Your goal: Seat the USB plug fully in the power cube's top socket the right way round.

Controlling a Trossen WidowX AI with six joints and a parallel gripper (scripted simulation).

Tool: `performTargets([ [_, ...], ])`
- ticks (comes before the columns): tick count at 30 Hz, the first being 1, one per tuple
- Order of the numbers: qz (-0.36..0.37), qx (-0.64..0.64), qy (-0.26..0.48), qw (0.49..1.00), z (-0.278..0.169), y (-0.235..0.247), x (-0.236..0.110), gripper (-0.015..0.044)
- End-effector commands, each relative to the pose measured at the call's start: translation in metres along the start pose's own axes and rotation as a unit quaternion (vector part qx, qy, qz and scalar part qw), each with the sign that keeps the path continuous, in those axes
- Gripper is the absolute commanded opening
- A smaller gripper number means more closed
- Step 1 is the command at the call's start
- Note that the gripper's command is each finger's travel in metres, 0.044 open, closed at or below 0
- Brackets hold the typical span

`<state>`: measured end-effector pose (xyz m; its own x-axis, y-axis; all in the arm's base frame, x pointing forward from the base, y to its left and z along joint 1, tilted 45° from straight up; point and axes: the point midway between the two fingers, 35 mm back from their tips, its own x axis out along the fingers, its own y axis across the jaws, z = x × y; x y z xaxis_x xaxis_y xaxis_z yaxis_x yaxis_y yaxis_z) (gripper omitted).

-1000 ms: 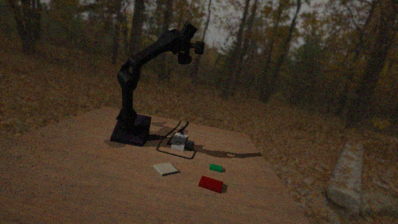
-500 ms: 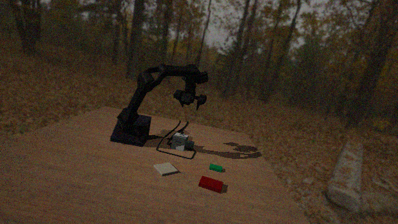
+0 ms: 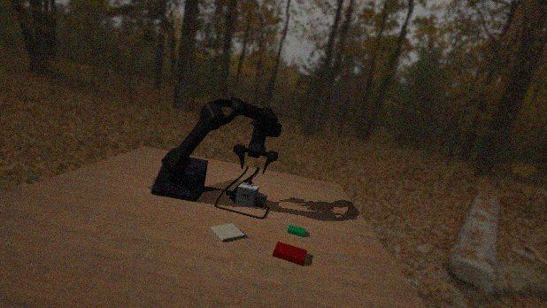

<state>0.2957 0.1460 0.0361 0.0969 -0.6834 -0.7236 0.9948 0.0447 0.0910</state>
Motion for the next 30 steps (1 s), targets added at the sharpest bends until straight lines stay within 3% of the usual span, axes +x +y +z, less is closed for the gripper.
performTargets([
  [1, 0.0, -0.003, -0.004, 1.0, 0.001, -0.001, 0.003, 0.044],
  [30, 0.0, -0.003, -0.004, 1.0, 0.001, -0.001, 0.03, 0.044],
])
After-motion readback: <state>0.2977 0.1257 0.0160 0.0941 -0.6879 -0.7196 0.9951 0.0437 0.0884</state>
